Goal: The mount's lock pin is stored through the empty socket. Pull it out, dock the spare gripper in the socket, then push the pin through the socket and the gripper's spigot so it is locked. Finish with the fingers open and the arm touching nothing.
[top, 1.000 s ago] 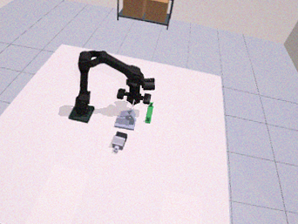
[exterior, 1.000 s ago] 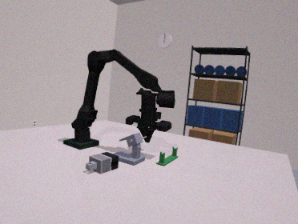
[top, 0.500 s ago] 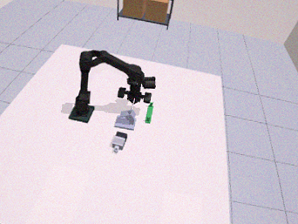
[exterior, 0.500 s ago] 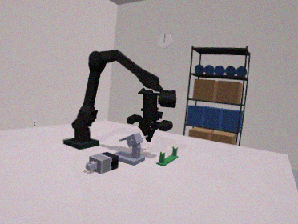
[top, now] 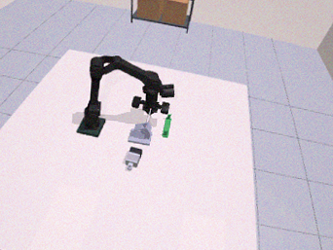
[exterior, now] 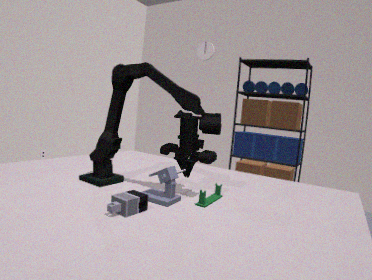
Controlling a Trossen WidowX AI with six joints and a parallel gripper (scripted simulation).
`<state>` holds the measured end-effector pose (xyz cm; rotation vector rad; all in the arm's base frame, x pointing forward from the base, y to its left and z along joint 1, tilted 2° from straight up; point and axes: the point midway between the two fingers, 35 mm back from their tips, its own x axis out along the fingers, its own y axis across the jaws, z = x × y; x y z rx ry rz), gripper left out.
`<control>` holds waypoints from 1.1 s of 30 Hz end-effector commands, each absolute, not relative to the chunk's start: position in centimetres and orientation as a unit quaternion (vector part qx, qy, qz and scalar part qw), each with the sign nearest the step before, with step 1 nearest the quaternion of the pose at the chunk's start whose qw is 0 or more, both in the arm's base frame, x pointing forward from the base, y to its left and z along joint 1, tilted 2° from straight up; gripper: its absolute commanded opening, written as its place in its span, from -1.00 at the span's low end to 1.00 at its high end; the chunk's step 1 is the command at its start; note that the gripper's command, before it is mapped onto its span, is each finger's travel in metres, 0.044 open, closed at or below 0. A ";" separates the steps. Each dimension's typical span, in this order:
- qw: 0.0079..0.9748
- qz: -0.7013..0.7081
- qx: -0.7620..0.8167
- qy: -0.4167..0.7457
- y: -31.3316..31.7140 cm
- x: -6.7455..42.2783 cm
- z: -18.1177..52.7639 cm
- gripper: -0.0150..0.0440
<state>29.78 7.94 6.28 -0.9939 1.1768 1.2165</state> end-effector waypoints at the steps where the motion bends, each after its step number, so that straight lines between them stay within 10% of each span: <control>1: 0.557 0.516 -0.420 0.497 8.4 30.0 6.5 -0.49; 33: 0.552 0.519 -0.416 0.503 10.2 30.2 6.6 -0.49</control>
